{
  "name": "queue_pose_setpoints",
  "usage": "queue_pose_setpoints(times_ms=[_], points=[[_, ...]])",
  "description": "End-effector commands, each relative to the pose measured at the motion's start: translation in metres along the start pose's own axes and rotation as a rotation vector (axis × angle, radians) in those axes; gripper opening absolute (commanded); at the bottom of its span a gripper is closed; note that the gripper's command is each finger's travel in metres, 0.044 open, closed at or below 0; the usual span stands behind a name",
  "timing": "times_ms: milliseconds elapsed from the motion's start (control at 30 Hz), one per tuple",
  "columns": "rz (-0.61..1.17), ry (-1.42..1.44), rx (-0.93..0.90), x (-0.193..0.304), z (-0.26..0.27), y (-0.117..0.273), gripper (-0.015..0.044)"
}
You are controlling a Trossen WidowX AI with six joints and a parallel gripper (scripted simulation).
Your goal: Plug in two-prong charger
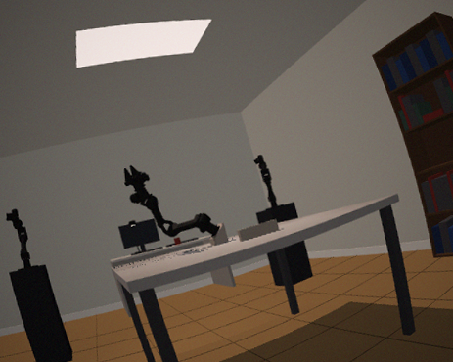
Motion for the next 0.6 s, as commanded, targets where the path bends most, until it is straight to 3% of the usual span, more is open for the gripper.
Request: queue_pose_setpoints(times_ms=[0,567], points=[[0.0,-0.002,-0.002,0.0,0.0,0.0,0.0426],[-0.067,-0.2,-0.296,-0.037,0.088,-0.02,0.044]])
Point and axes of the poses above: the point midway between the two fingers, 35 mm back from their tips, its own y axis back along the fingers, its own z axis across the jaws, x = y × z, the point moved 6 cm from there along y, back along the fingers, and after that the axes turned 15 degrees about y, right-handed, at the moved point
